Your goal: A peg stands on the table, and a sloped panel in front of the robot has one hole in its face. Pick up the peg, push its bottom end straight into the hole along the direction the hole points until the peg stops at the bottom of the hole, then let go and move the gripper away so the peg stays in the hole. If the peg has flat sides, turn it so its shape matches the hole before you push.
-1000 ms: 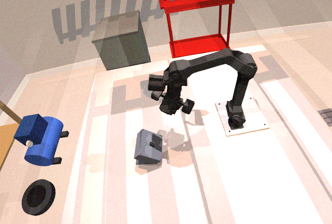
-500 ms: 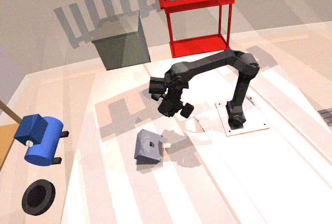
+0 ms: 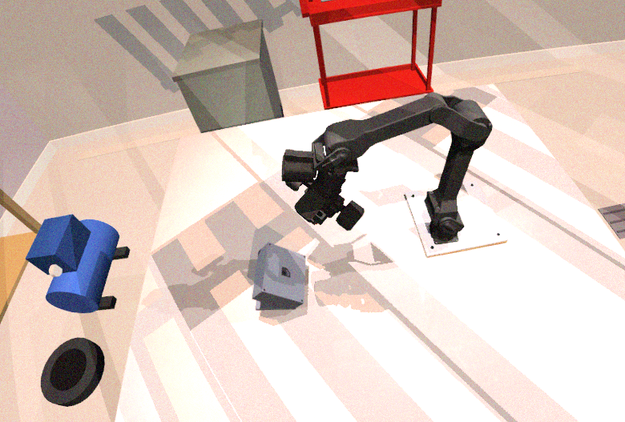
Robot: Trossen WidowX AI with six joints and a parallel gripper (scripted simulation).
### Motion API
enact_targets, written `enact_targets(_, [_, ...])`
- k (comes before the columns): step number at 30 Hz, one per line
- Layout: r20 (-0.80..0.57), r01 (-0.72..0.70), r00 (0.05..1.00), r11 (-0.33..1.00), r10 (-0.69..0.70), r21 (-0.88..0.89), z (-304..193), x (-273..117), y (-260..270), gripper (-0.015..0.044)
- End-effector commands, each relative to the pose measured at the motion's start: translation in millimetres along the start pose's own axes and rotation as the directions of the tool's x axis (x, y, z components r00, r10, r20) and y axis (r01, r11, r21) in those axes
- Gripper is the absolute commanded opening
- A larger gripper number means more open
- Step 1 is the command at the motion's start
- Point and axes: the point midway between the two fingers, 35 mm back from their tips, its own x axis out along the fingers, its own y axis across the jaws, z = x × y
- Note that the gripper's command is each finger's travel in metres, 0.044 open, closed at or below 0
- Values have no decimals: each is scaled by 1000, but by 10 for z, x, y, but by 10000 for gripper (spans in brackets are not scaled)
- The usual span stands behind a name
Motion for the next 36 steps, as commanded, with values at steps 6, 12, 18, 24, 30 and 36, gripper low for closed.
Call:
enact_targets(6, [14,27,1000,997,-28,68,69,-19,40,0])
enact_targets(12, [26,41,999,993,-44,111,118,-34,63,0])
enact_targets(18, [39,53,997,987,-60,155,166,-49,87,0])
enact_targets(24, [52,64,996,978,-75,198,213,-66,113,0])
enact_targets(30, [66,72,994,968,-90,242,261,-83,139,0])
enact_targets(36, [81,78,991,955,-105,285,307,-102,166,0])
